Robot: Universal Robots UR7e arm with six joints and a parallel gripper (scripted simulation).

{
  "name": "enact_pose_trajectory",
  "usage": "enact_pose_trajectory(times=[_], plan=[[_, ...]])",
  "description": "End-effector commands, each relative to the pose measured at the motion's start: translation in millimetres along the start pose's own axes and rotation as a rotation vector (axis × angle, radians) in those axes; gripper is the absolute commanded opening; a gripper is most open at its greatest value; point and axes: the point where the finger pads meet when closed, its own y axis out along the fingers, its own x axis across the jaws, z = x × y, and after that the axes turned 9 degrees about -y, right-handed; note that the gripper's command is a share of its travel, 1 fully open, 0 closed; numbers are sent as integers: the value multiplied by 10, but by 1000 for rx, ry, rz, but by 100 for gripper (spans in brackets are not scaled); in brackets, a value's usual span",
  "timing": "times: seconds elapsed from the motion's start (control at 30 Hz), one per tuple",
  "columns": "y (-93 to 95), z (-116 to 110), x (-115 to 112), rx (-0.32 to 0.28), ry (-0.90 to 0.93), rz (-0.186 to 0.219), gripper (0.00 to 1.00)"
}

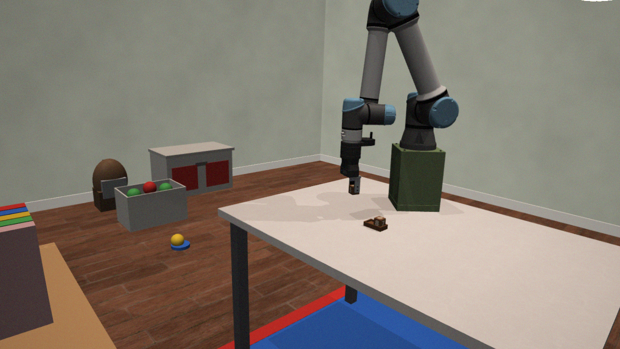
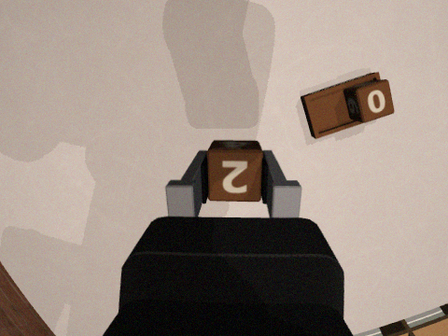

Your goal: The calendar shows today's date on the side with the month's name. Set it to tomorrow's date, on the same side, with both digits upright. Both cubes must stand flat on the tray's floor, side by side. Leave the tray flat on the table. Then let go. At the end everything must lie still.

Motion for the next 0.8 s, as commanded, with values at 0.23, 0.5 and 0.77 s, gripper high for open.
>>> enact_pose_trajectory(times=[0.23,0.5,0.77], plan=[[-2,-43,52,-3,-290,-4,60],[-1,-42,65,-3,-339,-4,60],[-2,-43,57,-3,-339,-3,60]])
